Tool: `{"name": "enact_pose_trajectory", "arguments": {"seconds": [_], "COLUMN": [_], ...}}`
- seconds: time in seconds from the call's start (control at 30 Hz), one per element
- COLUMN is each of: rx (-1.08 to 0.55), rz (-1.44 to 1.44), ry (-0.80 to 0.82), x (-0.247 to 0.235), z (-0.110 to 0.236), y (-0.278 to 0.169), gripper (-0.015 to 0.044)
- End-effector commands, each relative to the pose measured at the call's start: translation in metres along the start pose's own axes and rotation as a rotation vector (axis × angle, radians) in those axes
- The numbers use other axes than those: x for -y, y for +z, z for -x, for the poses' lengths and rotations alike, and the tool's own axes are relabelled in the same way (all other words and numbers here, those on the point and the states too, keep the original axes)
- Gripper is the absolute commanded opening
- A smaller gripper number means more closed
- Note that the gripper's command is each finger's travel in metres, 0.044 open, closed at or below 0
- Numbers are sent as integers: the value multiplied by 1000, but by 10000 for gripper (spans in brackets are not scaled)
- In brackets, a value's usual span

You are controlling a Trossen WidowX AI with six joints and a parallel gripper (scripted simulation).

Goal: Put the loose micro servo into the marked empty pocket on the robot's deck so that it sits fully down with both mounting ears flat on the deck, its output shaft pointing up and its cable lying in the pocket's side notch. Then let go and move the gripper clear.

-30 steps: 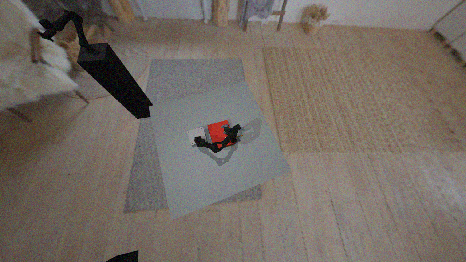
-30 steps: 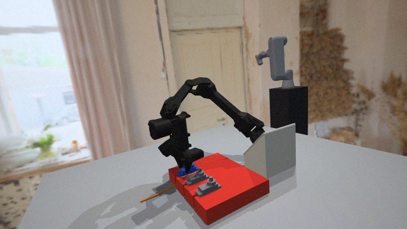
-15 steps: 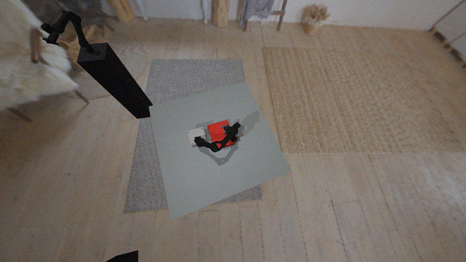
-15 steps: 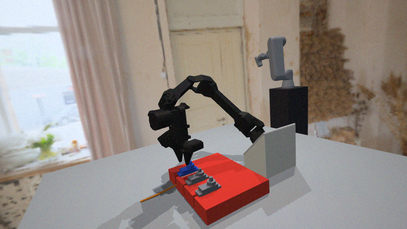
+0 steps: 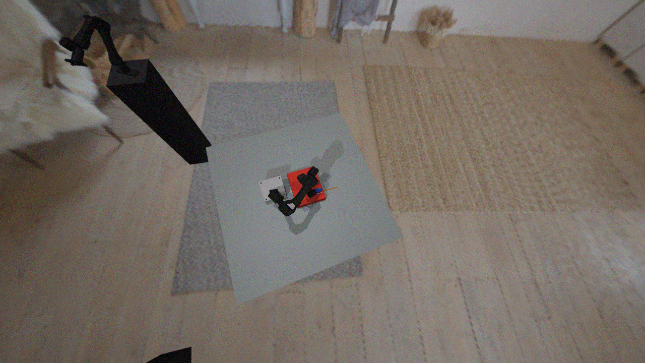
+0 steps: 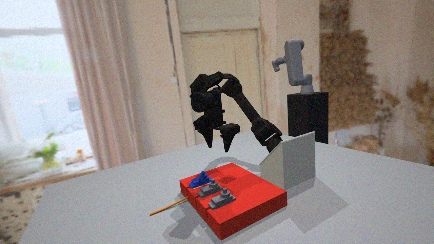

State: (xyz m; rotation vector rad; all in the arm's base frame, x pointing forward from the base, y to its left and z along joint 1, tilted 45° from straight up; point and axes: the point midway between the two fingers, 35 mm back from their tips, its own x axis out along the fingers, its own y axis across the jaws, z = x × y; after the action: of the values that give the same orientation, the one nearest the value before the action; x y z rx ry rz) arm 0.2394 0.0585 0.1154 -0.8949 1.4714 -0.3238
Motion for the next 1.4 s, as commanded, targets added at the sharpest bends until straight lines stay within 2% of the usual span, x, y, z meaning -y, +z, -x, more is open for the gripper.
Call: {"name": "enact_pose_trajectory", "arguments": {"seconds": [0.0,0.1,0.3,1.37], "rx": [-8,-2,28,28], "rz": [-8,4,71,71], "ry": [-1,-1,2,2], "x": [-1,-1,-3,-3], "z": [3,9,41,41], "y": [-11,-9,-3,-3], "gripper": [440,440,440,440]}}
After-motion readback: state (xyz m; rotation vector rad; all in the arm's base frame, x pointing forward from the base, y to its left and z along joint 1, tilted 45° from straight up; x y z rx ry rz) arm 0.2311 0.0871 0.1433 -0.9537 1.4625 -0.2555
